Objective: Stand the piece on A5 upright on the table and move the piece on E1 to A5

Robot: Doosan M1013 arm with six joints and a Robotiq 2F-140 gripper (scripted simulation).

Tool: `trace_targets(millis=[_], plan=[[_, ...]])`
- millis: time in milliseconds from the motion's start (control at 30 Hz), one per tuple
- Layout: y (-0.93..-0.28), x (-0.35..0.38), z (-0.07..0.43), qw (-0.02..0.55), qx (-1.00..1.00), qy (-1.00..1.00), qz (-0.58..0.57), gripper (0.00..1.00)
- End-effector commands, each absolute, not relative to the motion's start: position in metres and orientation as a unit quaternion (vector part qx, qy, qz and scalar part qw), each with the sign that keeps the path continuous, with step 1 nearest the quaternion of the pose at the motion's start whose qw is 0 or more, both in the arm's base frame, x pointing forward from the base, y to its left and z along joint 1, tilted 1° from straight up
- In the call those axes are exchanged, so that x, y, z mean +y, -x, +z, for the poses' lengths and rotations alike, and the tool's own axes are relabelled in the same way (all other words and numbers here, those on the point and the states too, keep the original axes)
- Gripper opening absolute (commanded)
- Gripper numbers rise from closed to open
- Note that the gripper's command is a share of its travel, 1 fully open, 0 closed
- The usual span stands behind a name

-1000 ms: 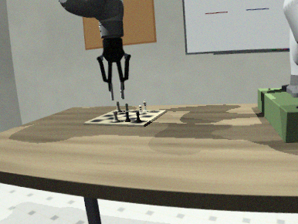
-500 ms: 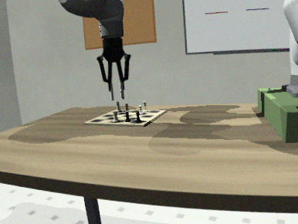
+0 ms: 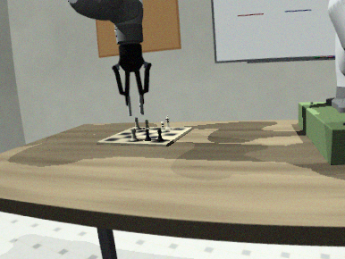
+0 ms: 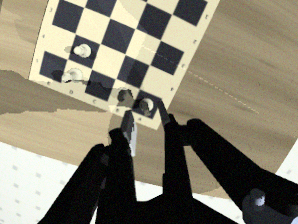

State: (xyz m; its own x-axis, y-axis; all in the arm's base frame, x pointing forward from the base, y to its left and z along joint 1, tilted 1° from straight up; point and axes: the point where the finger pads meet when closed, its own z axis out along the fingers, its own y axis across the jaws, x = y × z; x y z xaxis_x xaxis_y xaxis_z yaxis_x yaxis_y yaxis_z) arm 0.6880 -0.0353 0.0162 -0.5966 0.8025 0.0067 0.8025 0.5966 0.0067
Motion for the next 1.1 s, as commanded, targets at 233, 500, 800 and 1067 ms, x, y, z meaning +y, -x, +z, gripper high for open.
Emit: trace_targets(millis=[233, 500, 800, 1067], plan=[[-0.688, -0.035, 0.014, 0.001, -0.893, 0.449, -0.005, 0.22], [-0.688, -0.035, 0.005, 0.001, -0.893, 0.449, -0.005, 0.22], [-0.688, -0.035, -0.013, 0.001, -0.893, 0.449, -0.005, 0.22], [-0.688, -0.035, -0.018, 0.001, -0.893, 0.449, -0.005, 0.22]])
